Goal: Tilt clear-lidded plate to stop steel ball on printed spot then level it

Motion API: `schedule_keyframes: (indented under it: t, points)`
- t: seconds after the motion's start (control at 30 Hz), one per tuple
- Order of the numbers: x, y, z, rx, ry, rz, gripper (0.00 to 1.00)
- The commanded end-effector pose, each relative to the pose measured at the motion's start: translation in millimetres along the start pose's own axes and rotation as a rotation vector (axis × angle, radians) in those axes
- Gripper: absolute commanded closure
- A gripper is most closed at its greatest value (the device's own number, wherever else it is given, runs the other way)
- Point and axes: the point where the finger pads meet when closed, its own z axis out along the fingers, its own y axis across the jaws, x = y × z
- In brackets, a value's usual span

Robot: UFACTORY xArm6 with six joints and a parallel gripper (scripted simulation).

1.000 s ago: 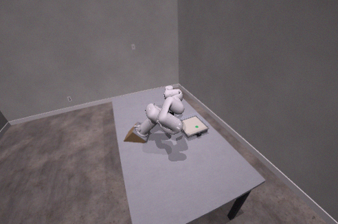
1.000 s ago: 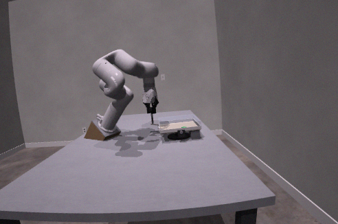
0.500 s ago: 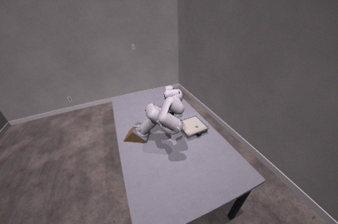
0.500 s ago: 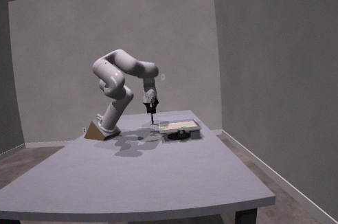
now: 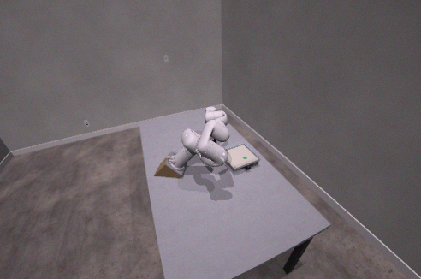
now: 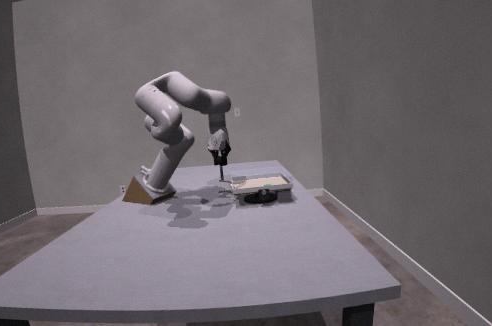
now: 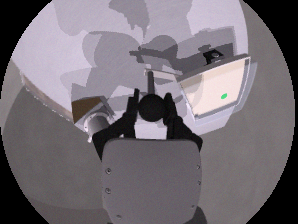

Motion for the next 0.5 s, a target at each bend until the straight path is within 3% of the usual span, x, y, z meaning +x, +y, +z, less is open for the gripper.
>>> schedule_keyframes:
  t: [0.0,0.47]
  points:
    - [2.5,0.4,-1.4,0.002,0.005,0.002,1.0]
    - [1.3,0.8,-2.4,0.002,0.005,0.002,1.0]
